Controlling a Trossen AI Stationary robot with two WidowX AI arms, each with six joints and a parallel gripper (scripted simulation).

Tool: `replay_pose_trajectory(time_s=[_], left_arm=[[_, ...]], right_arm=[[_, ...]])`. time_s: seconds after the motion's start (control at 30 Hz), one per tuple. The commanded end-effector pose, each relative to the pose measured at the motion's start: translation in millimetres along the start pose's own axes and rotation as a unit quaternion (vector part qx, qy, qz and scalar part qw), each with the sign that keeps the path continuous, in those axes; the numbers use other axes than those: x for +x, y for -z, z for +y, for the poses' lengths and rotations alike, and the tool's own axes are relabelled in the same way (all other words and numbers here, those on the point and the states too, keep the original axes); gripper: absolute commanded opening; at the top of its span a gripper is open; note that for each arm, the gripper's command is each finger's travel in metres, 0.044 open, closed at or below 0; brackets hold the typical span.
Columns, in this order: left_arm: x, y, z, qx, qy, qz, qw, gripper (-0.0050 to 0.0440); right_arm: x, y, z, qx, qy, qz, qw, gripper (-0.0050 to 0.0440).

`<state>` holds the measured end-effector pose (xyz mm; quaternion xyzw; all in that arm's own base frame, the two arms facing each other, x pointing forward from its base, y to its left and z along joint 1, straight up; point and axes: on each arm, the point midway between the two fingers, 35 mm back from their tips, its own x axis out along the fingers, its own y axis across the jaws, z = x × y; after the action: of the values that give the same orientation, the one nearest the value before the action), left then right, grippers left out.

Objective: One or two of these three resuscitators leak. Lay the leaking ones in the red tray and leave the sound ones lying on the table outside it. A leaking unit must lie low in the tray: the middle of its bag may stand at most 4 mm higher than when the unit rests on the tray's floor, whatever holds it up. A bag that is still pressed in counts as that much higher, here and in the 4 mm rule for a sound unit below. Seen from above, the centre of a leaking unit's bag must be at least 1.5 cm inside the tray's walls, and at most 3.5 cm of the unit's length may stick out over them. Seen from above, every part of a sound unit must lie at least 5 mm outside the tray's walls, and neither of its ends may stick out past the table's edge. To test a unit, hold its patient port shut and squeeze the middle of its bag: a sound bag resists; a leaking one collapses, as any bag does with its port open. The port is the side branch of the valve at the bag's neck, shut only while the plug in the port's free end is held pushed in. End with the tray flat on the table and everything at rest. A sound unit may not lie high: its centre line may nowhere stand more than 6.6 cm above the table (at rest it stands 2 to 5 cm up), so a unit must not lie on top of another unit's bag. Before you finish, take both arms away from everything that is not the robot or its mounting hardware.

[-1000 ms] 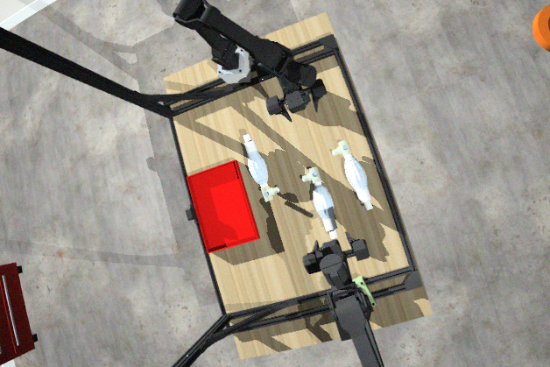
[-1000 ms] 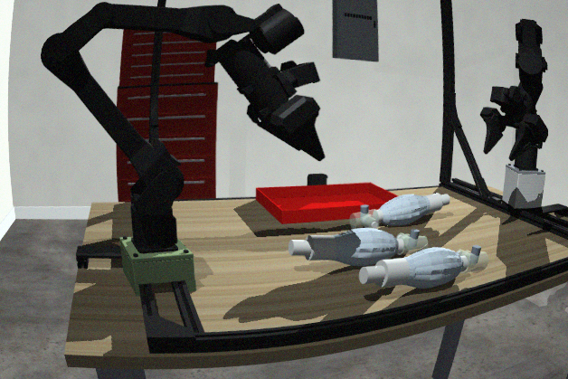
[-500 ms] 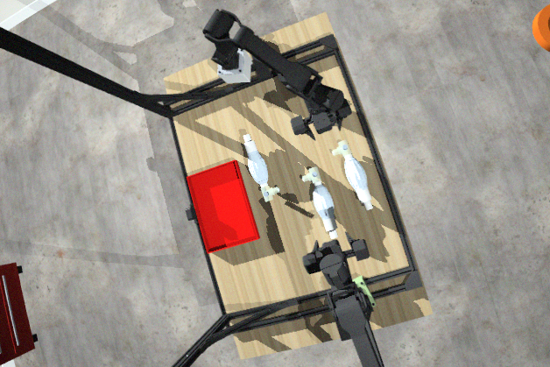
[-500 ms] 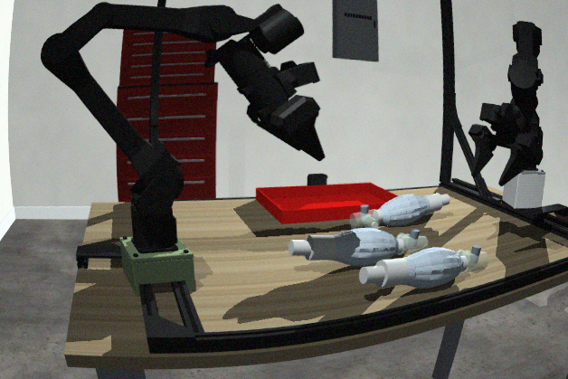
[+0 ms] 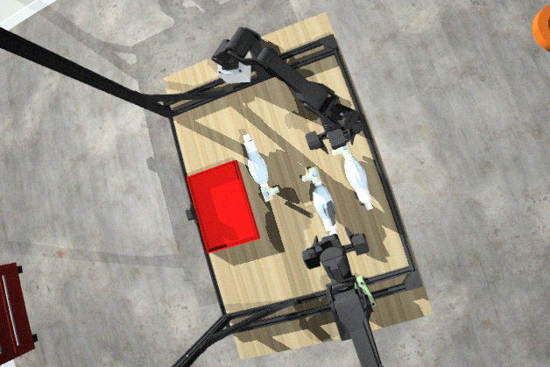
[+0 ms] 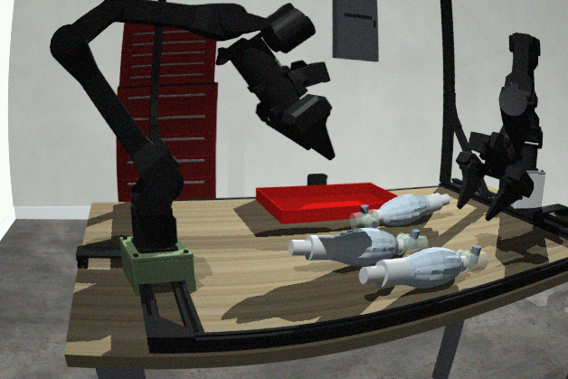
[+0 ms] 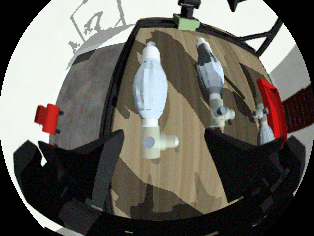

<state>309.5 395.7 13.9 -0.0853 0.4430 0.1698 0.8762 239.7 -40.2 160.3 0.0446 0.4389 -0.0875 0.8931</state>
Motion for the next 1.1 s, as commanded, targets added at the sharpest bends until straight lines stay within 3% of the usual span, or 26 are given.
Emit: replay_pose_trajectory(time_s=[0.0, 0.2, 0.43, 0.77, 1.07], left_arm=[[-0.5, 0.2, -0.6, 0.000, 0.001, 0.000, 1.000, 0.0409], [-0.5, 0.2, -0.6, 0.000, 0.001, 0.000, 1.000, 0.0409], [0.5, 0.2, -0.5, 0.000, 0.001, 0.000, 1.000, 0.0409], [0.5, 0.2, -0.5, 0.000, 0.001, 0.000, 1.000, 0.0409], [7.4, -5.8, 6.3, -0.001, -0.004, -0.004, 1.000, 0.0409]], right_arm=[[22.6, -29.6, -15.1, -0.004, 0.000, 0.011, 1.000, 0.0440], [74.1, -70.5, -55.4, -0.012, -0.004, 0.021, 1.000, 0.0440], [74.4, -67.9, -56.2, -0.012, -0.003, 0.024, 1.000, 0.0440], [160.8, -91.1, -138.8, -0.022, -0.014, 0.023, 0.999, 0.0440], [160.4, -91.1, -138.2, -0.021, -0.014, 0.023, 0.999, 0.0440]])
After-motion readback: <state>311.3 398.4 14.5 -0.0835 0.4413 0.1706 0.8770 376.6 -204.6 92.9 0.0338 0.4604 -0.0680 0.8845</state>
